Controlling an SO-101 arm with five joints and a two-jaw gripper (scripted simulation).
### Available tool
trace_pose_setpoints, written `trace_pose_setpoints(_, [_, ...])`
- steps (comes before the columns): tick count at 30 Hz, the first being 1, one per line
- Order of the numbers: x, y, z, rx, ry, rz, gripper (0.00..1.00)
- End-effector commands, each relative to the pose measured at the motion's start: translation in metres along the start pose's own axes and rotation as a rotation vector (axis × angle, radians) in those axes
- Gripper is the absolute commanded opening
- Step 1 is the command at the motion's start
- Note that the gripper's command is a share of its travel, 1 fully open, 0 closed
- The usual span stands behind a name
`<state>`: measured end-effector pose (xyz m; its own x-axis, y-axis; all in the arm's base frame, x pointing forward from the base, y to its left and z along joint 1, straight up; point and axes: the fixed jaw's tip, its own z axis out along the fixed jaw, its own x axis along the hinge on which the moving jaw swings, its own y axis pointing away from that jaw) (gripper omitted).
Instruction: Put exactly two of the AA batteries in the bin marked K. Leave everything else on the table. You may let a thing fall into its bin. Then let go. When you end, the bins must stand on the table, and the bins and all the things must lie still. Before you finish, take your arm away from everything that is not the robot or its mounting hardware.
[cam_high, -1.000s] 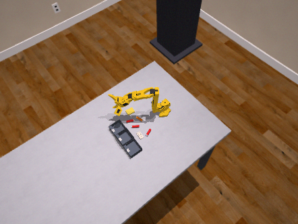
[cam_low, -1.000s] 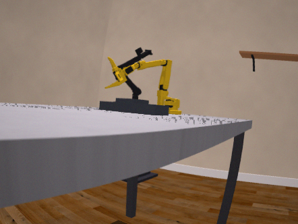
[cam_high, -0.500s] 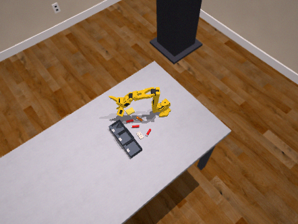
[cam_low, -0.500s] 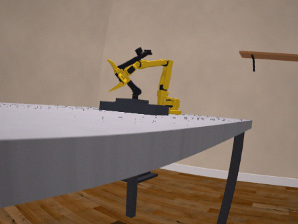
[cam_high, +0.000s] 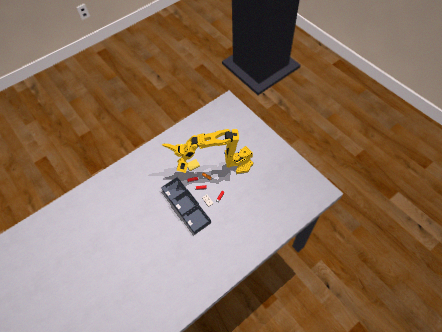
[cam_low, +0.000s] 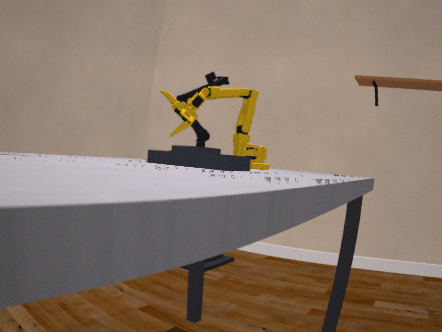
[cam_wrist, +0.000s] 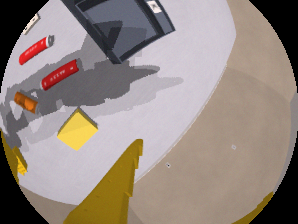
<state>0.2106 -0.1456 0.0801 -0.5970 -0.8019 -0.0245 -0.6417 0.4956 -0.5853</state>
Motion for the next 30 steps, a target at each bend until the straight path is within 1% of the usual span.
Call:
trace_pose_setpoints(1, [-0.004, -0.015, -0.019, 0.056, -0.011, 0.007, 1.0])
trace_pose_setpoints(3, [-0.005, -0.015, -0.023, 0.046, -0.012, 0.007, 1.0])
trace_pose_setpoints(5, [-0.005, -0.015, -0.023, 0.046, -0.012, 0.007, 1.0])
trace_pose_setpoints(6, [-0.002, -0.001, -0.01, -0.017, -0.004, 0.001, 1.0])
trace_pose_setpoints(13, [-0.005, 0.0, -0.011, -0.025, -0.01, 0.021, 1.0])
trace_pose_setpoints(20, [-0.016, 0.006, -0.017, -0.062, -0.03, 0.107, 1.0])
trace_pose_setpoints(22, [-0.016, 0.006, -0.017, -0.062, -0.03, 0.107, 1.0])
trace_pose_setpoints(30, [-0.04, 0.02, -0.031, -0.15, -0.053, 0.291, 1.0])
